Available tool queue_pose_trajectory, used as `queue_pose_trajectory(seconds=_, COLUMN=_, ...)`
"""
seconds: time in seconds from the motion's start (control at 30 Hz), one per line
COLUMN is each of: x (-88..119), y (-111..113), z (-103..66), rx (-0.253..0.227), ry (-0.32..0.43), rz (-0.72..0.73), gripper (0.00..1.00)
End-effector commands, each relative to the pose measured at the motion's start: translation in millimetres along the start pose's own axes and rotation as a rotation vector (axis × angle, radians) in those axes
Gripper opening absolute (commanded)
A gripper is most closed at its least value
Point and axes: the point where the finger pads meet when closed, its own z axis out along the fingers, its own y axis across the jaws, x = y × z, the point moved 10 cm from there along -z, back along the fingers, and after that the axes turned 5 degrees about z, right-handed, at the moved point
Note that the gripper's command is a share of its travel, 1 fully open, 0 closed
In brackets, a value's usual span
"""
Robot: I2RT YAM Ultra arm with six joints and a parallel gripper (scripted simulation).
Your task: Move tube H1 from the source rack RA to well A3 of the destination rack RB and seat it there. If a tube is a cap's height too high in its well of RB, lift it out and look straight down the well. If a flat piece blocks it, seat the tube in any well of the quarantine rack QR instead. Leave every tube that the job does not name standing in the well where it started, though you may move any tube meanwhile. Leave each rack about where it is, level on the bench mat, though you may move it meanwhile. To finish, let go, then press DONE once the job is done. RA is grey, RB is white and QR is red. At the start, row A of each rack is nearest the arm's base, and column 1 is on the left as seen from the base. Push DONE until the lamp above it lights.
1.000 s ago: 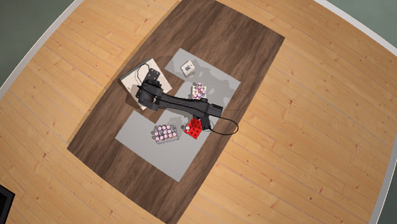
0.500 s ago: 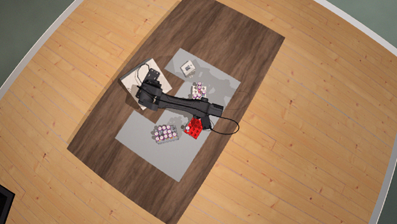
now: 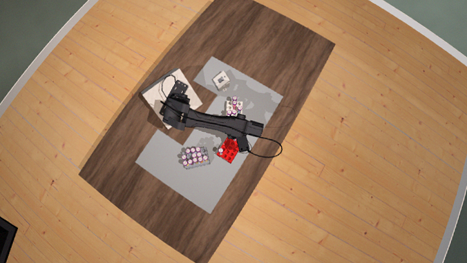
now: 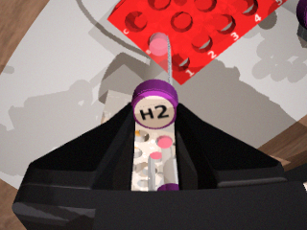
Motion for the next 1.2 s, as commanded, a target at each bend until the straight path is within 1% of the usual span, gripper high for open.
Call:
queue_pose_trajectory(seconds=0.0, x=-7, y=-2, z=-24.6, rx=-0.051, ry=-0.035, rz=0.025, gripper=0.00)
queue_pose_trajectory(seconds=1.17, x=-6, y=-5, z=-55.3, rx=-0.052, ry=-0.033, rz=0.026, gripper=0.00)
